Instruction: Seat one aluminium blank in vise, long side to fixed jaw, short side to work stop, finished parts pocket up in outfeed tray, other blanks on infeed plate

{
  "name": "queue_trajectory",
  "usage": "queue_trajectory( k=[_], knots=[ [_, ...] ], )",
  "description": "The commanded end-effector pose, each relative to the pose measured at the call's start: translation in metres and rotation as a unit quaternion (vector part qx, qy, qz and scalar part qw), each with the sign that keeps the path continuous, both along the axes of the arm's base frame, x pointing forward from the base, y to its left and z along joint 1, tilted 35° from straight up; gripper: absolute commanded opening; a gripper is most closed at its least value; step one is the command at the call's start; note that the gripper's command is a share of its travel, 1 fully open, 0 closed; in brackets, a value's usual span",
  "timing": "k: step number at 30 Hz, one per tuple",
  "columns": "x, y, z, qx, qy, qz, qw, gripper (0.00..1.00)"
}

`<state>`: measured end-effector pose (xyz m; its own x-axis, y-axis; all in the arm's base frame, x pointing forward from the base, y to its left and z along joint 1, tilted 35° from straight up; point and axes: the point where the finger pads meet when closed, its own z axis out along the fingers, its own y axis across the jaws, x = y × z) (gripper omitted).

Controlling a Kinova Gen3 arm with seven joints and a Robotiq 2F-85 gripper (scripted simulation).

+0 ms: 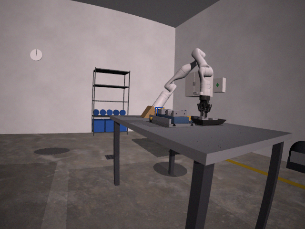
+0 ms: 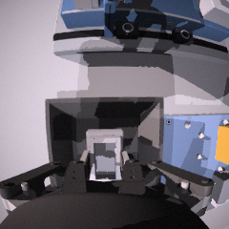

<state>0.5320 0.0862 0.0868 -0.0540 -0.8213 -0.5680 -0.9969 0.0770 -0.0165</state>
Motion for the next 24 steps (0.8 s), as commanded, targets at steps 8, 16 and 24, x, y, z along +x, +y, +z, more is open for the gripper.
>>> queue_trajectory(
  k=[8,16,24],
  knots=[
    [0.0007,0.0001,-0.0005,0.000,-0.001,-0.001,1.000,0.00],
    [0.0009,0.0018,-0.0030,0.000,-0.001,-0.001,1.000,0.00],
    [0.0012,0.0039,-0.0061,0.000,-0.001,-0.001,1.000,0.00]
  ],
)
